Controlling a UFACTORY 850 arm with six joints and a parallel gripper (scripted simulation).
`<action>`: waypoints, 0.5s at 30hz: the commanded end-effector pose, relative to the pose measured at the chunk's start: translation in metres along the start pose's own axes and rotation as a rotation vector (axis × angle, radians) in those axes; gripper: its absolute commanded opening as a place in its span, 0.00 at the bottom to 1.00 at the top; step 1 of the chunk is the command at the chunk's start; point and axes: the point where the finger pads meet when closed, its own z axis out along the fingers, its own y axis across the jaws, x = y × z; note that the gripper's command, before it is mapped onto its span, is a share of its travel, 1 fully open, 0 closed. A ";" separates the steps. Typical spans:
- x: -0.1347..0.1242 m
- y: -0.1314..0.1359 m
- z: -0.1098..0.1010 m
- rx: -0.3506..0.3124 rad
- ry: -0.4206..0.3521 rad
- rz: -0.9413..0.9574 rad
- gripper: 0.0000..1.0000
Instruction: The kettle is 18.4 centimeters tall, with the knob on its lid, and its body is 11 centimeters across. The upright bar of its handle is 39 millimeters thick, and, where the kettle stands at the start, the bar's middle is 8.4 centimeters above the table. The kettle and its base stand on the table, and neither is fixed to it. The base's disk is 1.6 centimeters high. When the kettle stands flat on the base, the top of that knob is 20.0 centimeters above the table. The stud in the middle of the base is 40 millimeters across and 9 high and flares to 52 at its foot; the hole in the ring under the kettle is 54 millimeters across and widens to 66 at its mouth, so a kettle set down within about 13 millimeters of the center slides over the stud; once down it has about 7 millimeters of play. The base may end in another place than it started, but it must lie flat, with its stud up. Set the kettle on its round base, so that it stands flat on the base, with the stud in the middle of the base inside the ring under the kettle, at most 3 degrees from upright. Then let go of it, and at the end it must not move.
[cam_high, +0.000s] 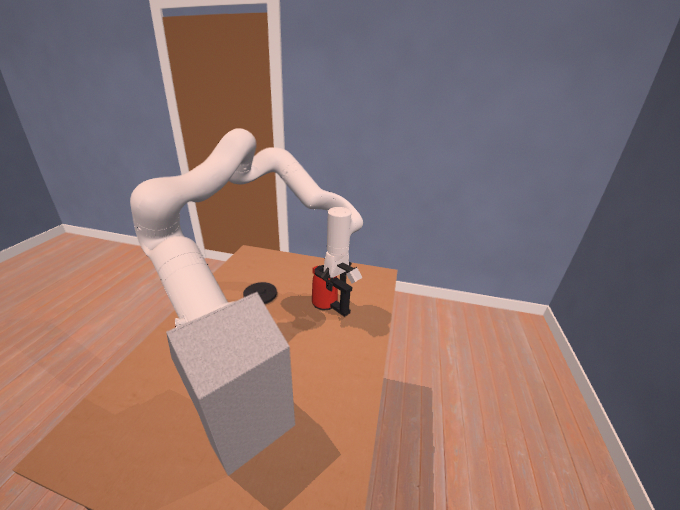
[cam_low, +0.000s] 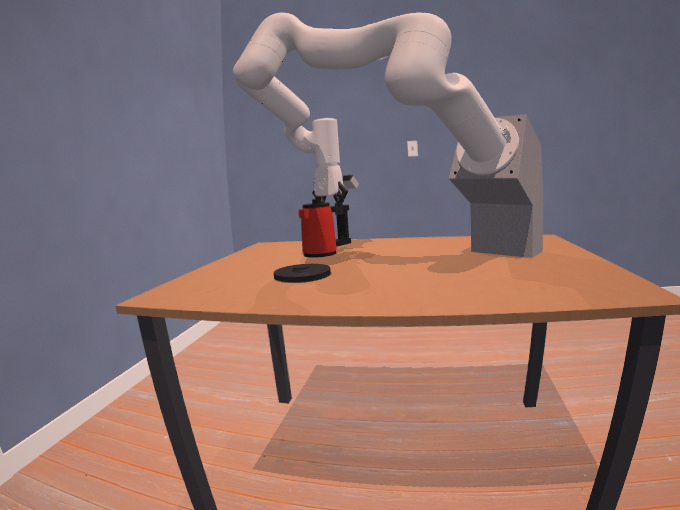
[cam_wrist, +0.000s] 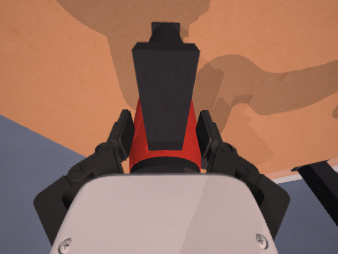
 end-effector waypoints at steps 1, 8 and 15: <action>0.000 -0.001 -0.001 0.001 0.000 0.000 0.81; 0.000 -0.001 -0.001 0.001 0.000 0.000 0.81; 0.000 -0.001 -0.001 0.001 0.000 0.000 0.00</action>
